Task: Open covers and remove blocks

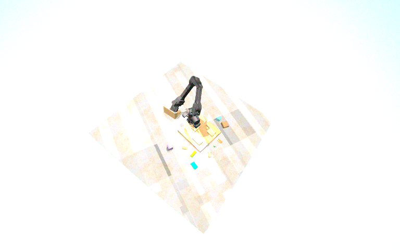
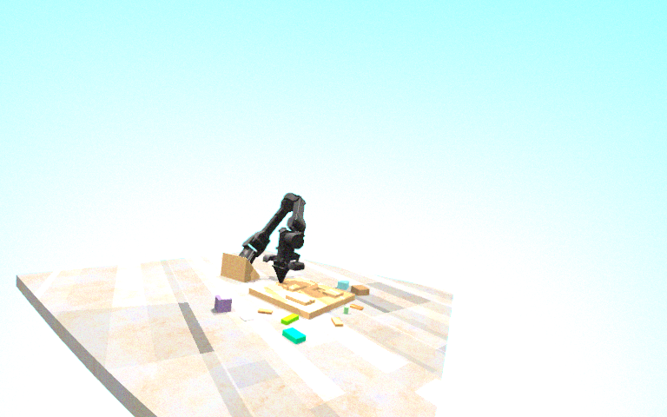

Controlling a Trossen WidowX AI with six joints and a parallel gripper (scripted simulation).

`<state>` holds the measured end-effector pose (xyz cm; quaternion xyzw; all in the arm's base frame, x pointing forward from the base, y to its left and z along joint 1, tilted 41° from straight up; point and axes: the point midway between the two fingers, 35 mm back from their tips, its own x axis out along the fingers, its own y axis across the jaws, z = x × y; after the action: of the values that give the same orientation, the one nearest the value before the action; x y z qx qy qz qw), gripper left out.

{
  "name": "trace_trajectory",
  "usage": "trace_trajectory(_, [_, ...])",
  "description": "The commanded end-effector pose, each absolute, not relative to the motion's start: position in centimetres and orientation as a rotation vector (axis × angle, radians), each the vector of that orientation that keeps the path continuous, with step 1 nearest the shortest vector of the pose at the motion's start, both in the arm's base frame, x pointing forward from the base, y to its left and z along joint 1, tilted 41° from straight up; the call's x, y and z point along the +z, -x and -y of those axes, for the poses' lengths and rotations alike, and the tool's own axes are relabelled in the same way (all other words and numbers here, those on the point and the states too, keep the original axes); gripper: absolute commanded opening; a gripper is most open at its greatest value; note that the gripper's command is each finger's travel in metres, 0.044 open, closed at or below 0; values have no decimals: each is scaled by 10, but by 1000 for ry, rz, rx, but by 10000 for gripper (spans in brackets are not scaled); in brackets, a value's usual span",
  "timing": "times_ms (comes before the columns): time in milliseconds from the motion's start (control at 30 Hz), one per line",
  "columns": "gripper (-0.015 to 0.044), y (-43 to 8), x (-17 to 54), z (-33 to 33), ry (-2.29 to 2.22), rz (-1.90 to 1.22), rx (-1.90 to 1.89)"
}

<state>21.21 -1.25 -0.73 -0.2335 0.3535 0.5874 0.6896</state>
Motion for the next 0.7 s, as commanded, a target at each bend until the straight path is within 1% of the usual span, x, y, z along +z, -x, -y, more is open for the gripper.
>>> trace_trajectory(0, [0,-210,-11,8,511,-791,1317])
trace_trajectory(667, [0,-215,-5,-2,513,-795,1315])
